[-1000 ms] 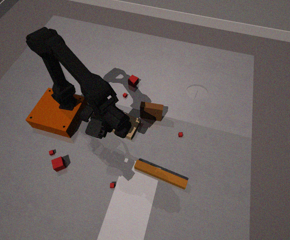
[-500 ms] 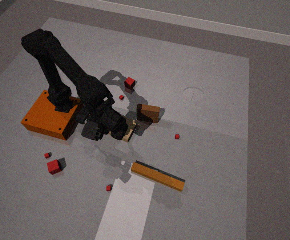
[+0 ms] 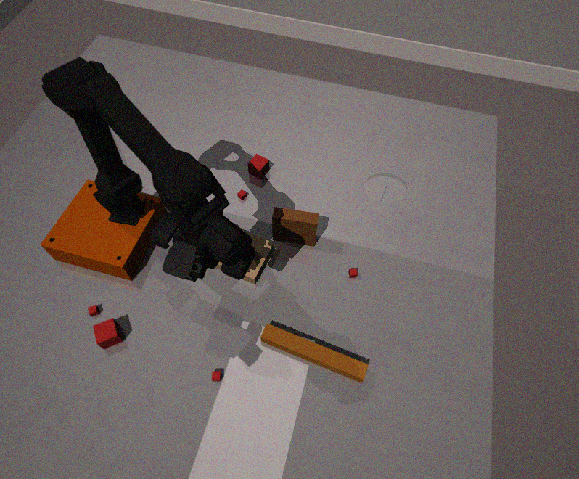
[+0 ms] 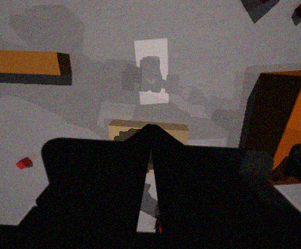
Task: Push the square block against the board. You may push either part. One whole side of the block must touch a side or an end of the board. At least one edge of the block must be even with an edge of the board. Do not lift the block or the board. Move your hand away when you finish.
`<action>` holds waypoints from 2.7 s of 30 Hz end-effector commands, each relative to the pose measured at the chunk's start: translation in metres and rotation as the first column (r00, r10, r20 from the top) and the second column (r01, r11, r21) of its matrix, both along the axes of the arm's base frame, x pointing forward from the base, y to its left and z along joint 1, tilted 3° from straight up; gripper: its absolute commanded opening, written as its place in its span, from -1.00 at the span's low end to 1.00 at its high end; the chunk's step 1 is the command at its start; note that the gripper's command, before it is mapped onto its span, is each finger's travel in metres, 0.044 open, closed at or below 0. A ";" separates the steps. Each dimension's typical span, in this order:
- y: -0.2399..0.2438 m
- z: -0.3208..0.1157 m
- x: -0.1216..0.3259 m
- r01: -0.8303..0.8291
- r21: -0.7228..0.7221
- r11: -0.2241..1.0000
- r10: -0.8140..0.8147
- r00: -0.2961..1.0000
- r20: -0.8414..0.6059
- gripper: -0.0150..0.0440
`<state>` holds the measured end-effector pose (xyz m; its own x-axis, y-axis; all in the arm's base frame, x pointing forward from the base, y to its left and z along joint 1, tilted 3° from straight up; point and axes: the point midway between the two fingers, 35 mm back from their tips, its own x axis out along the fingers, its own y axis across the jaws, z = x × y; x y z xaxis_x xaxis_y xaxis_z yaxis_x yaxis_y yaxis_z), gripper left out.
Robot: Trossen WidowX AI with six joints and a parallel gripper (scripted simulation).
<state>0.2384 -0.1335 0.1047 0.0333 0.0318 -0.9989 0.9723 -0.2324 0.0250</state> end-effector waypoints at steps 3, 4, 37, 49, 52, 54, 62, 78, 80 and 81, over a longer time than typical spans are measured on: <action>0.005 0.002 0.009 -0.148 -0.005 0.989 0.148 0.989 0.006 -0.49; 0.006 0.002 0.011 -0.182 -0.006 0.983 0.182 0.983 0.007 -0.49; 0.068 0.011 0.075 -0.956 -0.050 0.291 0.957 0.289 0.031 -0.49; 0.091 0.013 0.094 -0.990 -0.076 -0.115 0.993 -0.116 0.016 -0.49; 0.097 0.014 0.098 -0.973 -0.081 -0.216 0.976 -0.218 0.011 -0.49; 0.101 0.014 0.101 -0.956 -0.084 -0.283 0.959 -0.284 0.007 -0.49; 0.119 0.016 0.111 -0.842 -0.094 -0.532 0.846 -0.533 -0.010 -0.49; 0.160 0.017 0.130 -0.441 -0.097 -0.892 0.447 -0.893 -0.054 -0.49; 0.164 0.017 0.132 -0.378 -0.096 -0.921 0.384 -0.921 -0.058 -0.49; 0.167 0.017 0.133 -0.346 -0.095 -0.933 0.352 -0.934 -0.061 -0.49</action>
<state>0.3675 0.0260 0.1228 0.0505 0.0537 -0.9973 -0.7633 0.6460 -0.0039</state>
